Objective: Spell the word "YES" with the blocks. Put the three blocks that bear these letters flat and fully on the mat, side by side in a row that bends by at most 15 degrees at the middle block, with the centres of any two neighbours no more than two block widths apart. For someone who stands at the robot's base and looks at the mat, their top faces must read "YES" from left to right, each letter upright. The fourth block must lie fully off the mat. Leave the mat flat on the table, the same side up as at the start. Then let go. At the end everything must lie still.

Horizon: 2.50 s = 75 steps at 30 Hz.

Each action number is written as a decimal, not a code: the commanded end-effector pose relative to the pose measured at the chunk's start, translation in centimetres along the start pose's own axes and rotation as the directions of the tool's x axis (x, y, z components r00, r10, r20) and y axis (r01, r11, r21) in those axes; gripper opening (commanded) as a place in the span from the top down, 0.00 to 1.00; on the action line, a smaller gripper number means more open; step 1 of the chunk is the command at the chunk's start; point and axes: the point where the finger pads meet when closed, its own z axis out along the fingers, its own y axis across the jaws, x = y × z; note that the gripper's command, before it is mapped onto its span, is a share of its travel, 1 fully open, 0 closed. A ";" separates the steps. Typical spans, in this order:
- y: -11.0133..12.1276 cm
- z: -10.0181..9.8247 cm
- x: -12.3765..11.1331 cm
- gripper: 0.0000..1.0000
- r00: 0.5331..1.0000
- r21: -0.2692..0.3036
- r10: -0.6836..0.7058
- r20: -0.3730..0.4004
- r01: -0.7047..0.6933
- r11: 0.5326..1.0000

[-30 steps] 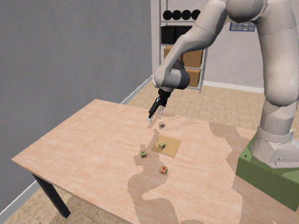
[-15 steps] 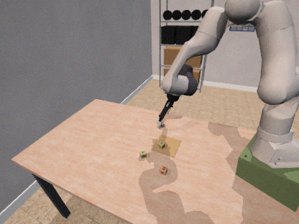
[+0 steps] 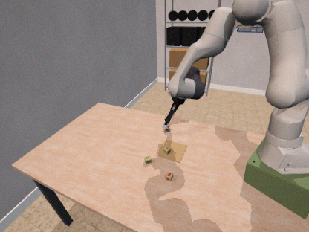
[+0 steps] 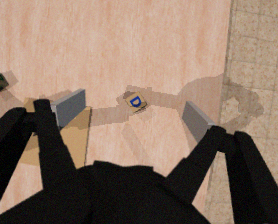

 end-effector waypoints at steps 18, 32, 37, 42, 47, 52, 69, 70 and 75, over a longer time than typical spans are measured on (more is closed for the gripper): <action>0.0 0.0 0.0 0.00 1.000 -0.002 -0.012 -0.001 0.012 1.000; 0.0 0.0 0.0 0.00 1.000 -0.002 -0.012 -0.001 0.012 1.000; 0.0 0.0 0.0 0.00 1.000 -0.002 -0.012 -0.001 0.012 1.000; 0.0 0.0 0.0 0.00 1.000 -0.002 -0.012 -0.001 0.012 1.000; -0.4 0.0 0.7 0.00 0.999 0.018 -0.046 0.005 0.046 0.999; -1.8 -0.4 2.3 0.00 0.982 0.075 -0.187 0.035 0.184 0.980; -1.7 -4.1 3.3 0.00 0.818 0.185 -0.542 0.190 0.513 0.838; -1.5 -4.5 3.3 0.00 0.802 0.191 -0.561 0.204 0.530 0.826; 0.0 -6.2 3.0 0.00 0.733 0.209 -0.626 0.267 0.590 0.780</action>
